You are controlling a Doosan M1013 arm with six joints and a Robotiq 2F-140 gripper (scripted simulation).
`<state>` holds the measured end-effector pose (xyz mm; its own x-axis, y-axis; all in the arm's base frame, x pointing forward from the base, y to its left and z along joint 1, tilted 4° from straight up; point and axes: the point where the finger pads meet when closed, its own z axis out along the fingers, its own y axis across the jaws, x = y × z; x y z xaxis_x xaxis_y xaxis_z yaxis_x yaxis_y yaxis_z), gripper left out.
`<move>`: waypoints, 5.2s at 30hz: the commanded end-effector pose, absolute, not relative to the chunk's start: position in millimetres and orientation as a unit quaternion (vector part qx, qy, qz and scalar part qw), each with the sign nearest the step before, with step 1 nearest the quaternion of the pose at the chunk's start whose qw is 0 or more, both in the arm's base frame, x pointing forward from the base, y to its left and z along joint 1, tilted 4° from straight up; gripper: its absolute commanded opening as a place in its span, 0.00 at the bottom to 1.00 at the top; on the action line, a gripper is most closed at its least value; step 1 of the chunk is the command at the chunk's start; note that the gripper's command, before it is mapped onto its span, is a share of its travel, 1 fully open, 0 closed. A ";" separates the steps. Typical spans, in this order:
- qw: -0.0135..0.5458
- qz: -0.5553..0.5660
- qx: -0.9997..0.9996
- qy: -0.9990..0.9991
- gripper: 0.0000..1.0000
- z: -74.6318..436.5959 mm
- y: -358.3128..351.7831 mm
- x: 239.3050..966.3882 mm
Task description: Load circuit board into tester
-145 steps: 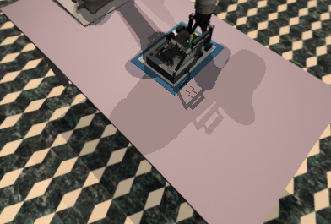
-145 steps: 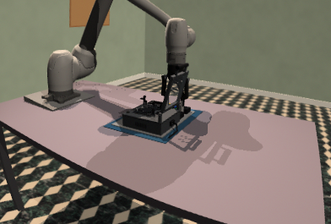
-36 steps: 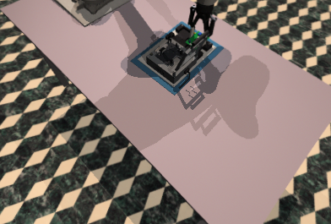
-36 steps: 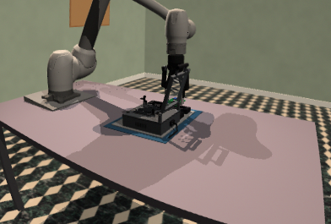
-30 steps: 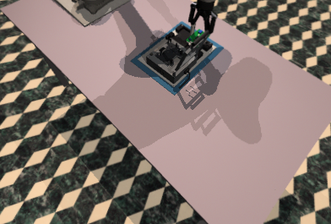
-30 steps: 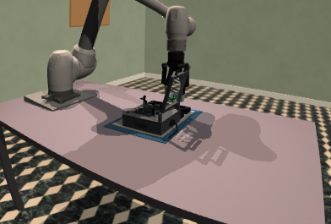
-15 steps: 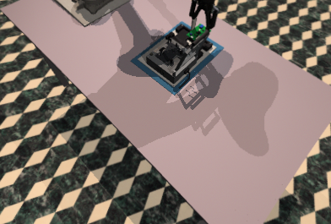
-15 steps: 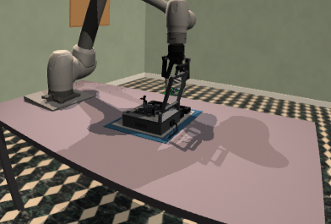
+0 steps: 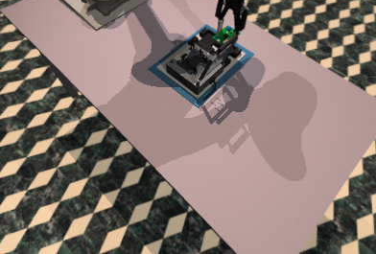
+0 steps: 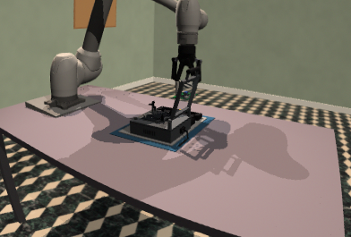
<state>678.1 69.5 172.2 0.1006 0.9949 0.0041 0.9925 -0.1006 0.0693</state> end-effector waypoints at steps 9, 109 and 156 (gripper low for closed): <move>0.024 0.025 0.741 0.670 0.46 172.4 69.6 678.0; 0.030 0.017 0.526 0.850 0.46 172.4 69.6 678.0; 0.035 0.000 0.030 0.999 0.46 172.4 69.6 678.0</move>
